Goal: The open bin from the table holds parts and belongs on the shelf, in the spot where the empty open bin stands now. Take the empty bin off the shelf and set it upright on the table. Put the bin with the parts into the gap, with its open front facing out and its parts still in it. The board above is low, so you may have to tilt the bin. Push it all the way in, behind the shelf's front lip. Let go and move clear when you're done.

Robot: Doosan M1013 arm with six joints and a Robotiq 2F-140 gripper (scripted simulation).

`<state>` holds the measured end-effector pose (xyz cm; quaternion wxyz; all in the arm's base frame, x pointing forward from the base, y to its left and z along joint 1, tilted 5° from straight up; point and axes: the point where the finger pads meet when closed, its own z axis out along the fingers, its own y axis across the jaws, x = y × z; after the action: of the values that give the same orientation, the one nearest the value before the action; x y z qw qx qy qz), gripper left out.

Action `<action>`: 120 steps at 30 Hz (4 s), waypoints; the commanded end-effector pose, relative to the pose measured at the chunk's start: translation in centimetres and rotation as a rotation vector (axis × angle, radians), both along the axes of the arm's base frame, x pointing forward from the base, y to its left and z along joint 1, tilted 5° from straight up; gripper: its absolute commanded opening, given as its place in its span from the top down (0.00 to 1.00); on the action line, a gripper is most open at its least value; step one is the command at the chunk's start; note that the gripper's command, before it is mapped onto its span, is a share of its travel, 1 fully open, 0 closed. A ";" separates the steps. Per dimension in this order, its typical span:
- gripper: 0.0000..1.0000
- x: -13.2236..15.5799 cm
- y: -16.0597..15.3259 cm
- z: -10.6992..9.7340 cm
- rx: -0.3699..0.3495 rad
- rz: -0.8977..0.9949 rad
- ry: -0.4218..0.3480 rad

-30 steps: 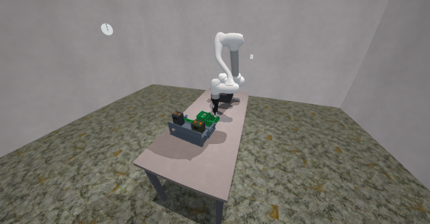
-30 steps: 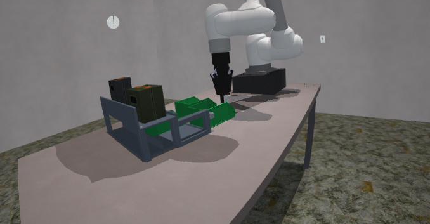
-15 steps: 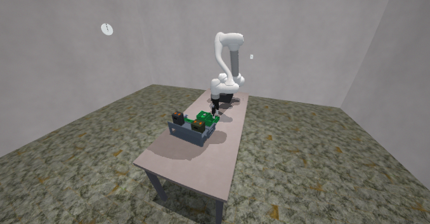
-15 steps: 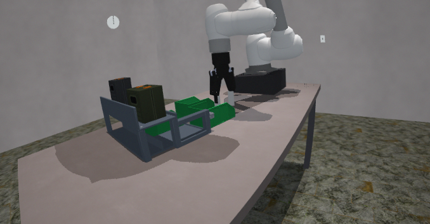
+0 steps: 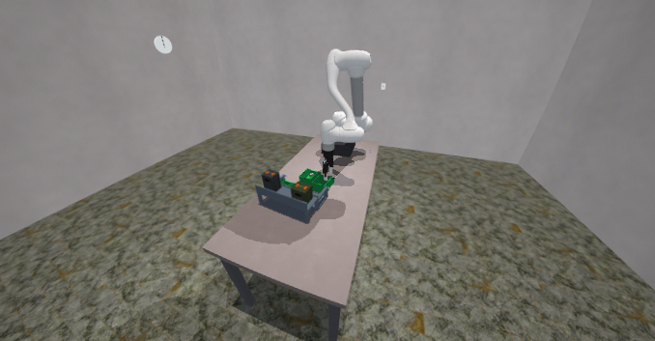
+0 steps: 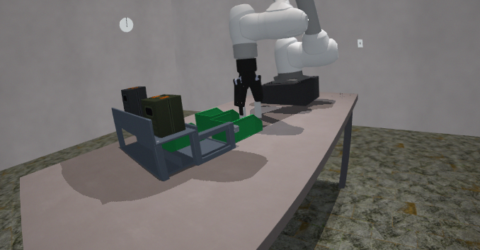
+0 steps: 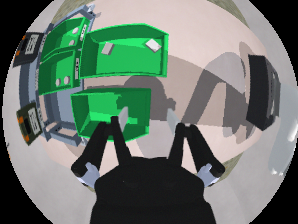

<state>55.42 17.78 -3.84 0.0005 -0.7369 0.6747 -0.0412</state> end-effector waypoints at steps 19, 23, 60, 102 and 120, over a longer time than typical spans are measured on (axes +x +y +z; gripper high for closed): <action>0.38 0.0 -0.1 -0.2 -0.001 -0.002 -0.003; 0.38 0.0 -0.1 -0.1 -0.001 -0.002 -0.003; 0.38 -0.4 0.2 5.4 -0.001 -0.002 -0.003; 0.90 -0.5 0.4 7.8 -0.001 -0.002 -0.003; 0.90 -0.5 0.4 7.8 -0.001 -0.002 -0.003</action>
<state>54.99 17.94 3.77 0.0012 -0.7348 0.6768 -0.0442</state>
